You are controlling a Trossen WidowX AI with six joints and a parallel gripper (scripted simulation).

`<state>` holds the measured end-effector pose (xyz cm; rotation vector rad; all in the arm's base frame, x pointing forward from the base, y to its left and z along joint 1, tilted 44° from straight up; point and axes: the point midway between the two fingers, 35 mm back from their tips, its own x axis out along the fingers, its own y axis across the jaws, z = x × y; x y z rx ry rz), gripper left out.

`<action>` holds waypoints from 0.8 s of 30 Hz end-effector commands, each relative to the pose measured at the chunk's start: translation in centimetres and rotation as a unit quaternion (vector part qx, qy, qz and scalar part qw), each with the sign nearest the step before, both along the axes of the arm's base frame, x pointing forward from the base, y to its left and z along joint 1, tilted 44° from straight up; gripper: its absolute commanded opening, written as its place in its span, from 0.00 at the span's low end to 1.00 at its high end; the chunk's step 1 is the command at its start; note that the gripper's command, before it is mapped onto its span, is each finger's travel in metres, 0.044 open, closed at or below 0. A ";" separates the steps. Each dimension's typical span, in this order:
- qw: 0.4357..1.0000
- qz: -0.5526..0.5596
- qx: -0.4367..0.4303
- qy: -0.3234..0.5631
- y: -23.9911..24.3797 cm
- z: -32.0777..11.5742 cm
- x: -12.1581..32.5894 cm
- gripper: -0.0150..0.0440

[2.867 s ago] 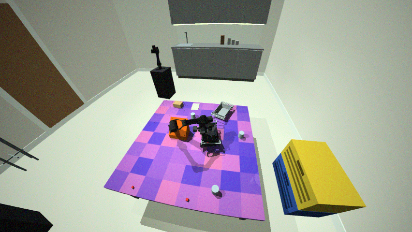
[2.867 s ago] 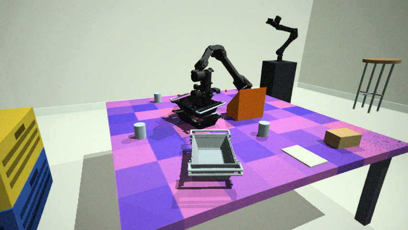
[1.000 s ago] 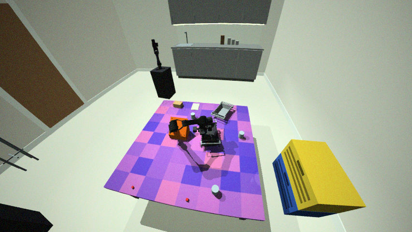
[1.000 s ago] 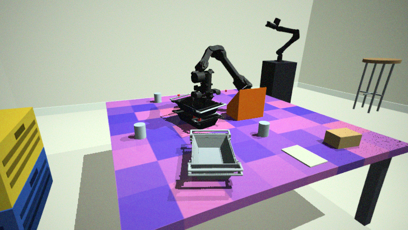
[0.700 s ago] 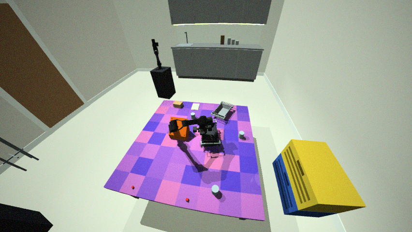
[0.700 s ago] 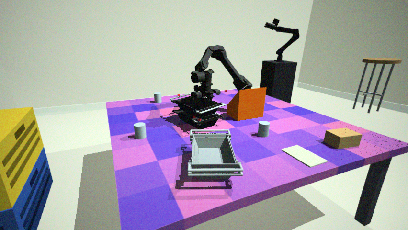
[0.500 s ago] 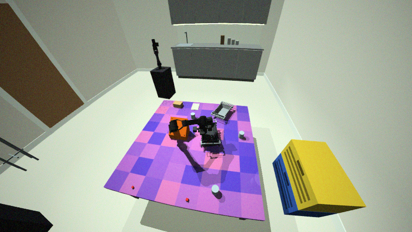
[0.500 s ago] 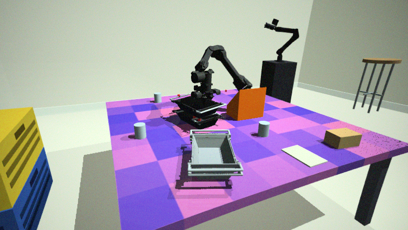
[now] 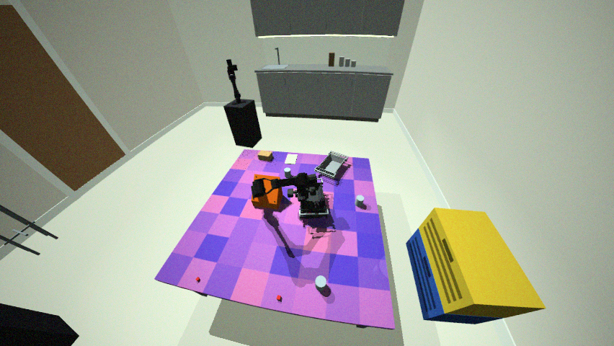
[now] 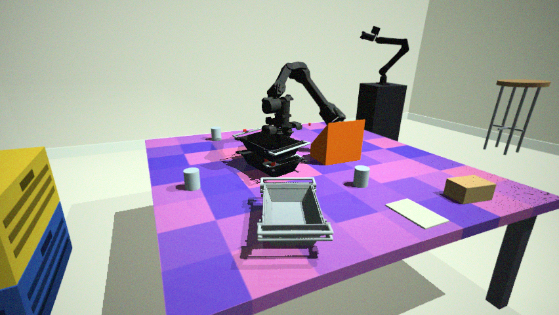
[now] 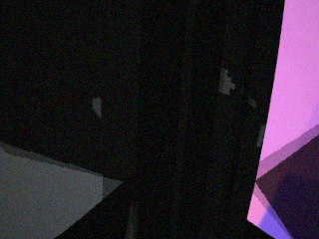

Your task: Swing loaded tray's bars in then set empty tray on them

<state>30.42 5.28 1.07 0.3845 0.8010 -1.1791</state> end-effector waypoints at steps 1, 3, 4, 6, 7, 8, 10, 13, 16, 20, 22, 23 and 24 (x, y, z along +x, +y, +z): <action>1.000 -0.006 -0.006 0.011 -0.7 -0.2 -0.4 0.25; 1.000 -0.006 -0.006 0.011 -0.7 -0.2 -0.4 0.25; 1.000 -0.006 -0.006 0.011 -0.7 -0.2 -0.4 0.25; 1.000 -0.006 -0.006 0.011 -0.7 -0.2 -0.4 0.28; 1.000 -0.006 -0.006 0.011 -0.7 -0.2 -0.4 0.30; 1.000 -0.006 -0.006 0.011 -0.7 -0.2 -0.4 0.33; 1.000 -0.006 -0.006 0.011 -0.7 -0.2 -0.4 0.38; 1.000 -0.006 -0.006 0.011 -0.7 -0.2 -0.4 0.45; 1.000 -0.006 -0.006 0.011 -0.7 -0.2 -0.4 0.53; 1.000 -0.006 -0.006 0.011 -0.7 -0.2 -0.4 0.63; 1.000 -0.006 -0.006 0.011 -0.7 -0.2 -0.4 0.68; 1.000 -0.006 -0.006 0.011 -0.7 -0.2 -0.4 0.70; 1.000 -0.006 -0.006 0.011 -0.7 -0.2 -0.4 0.73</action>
